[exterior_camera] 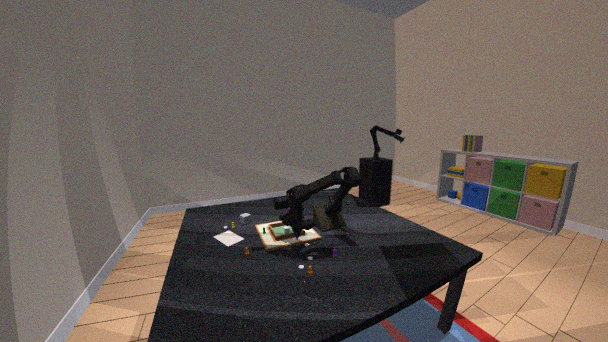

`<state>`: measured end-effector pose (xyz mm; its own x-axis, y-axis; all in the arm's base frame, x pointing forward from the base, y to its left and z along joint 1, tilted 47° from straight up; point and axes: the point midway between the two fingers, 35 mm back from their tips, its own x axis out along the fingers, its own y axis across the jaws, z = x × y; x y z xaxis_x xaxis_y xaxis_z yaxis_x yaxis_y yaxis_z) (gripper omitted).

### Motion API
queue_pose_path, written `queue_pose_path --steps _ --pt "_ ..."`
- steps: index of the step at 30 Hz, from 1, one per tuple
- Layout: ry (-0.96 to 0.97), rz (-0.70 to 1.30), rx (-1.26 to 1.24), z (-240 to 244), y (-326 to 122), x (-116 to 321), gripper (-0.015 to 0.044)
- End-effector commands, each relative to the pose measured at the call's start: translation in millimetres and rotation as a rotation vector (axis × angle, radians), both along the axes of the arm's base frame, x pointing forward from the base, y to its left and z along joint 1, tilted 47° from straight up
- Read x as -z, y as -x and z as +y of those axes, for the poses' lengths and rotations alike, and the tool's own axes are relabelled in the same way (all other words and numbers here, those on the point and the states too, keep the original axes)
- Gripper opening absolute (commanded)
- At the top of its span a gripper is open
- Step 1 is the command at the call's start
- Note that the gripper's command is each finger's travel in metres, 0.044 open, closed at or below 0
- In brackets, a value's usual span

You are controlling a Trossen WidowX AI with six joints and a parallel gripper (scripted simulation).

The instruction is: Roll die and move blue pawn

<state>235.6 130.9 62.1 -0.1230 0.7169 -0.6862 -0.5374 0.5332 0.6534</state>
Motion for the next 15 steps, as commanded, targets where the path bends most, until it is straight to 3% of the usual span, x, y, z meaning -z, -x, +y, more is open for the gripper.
queue_pose_path --steps 1,4,15 --pt "-0.004 0.007 0.001 6 2 5 0.0000" --pt "-0.004 0.007 0.001 8 3 8 0.0000" --pt "0.001 0.002 0.000 -4 -1 -3 0.0289"
